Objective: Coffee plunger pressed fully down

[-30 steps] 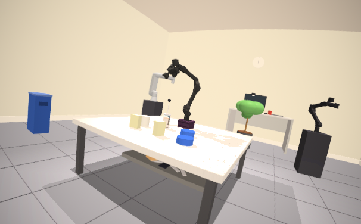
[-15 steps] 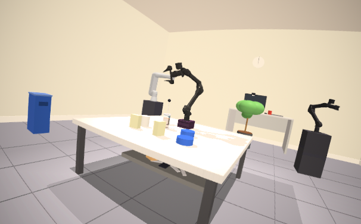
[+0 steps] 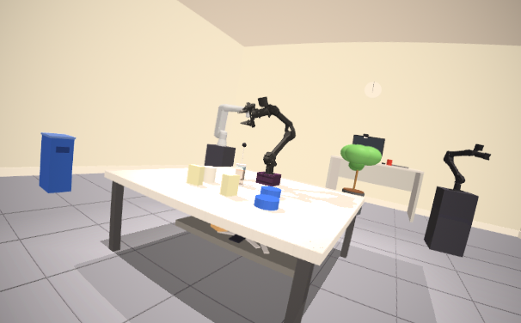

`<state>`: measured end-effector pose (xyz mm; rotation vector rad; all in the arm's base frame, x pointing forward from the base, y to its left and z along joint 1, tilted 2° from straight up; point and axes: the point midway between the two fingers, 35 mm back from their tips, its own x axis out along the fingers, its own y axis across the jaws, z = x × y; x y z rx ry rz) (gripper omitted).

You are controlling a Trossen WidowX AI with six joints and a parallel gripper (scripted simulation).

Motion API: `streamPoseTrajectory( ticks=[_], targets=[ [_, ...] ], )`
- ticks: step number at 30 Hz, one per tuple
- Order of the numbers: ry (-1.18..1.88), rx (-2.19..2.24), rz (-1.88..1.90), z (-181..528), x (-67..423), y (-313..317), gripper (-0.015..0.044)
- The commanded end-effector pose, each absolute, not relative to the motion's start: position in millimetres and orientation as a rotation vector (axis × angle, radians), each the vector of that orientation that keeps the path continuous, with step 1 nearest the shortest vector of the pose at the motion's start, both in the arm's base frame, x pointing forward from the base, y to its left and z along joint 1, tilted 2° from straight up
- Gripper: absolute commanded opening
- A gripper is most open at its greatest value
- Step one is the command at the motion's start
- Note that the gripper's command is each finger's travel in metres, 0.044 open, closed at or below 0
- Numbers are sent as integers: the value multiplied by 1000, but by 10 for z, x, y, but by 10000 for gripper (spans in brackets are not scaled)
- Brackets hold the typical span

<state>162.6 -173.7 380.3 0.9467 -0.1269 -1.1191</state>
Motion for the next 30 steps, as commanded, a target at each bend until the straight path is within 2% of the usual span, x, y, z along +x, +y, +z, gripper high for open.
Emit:
streamPoseTrajectory(
  ticks=[1, 11, 22, 30],
  targets=[
    [303, 483, -742, 3301, 1776, -1146, 440],
    [490, 85, -387, 2907, 1839, -686, 440],
    [492, 78, -386, 2315, 1875, -721, 440],
    [491, 79, -390, 2308, 1904, -741, 440]
  ],
)
